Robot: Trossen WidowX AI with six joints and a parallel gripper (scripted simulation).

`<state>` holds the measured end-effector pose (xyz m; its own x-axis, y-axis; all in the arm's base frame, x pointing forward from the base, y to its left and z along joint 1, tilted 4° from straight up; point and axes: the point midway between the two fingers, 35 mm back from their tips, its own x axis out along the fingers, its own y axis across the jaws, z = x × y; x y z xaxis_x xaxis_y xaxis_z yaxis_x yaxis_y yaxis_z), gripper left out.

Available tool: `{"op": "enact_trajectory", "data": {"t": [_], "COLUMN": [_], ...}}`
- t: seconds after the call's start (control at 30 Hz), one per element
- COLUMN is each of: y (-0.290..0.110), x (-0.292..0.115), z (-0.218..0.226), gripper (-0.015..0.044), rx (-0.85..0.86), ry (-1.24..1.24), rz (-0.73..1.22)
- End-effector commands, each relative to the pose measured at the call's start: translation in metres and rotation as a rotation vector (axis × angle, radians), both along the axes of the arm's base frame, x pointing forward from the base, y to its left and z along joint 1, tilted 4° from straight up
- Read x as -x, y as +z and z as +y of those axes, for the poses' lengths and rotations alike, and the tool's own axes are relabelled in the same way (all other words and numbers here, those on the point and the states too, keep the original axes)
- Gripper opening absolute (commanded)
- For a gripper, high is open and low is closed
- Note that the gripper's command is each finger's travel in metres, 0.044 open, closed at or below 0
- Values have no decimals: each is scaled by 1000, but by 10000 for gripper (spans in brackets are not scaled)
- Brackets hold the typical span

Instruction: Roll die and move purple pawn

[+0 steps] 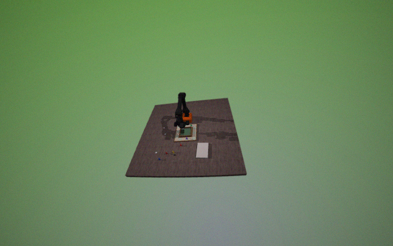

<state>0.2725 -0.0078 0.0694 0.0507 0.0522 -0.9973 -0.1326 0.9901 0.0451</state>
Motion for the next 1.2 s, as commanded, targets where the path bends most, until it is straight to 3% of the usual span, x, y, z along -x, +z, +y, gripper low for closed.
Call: {"op": "enact_trajectory", "data": {"t": [0.0,0.2,0.97,1.17], "y": [-3,-4,-13,-9], "x": [1,1,-9,-6], "z": [17,20,19,19], "gripper": [0,0,0,0], "rx": [-11,-14,-88,-93], "ry": [-60,-73,-110,-111], "rz": [5,-16,-788,-838]}}
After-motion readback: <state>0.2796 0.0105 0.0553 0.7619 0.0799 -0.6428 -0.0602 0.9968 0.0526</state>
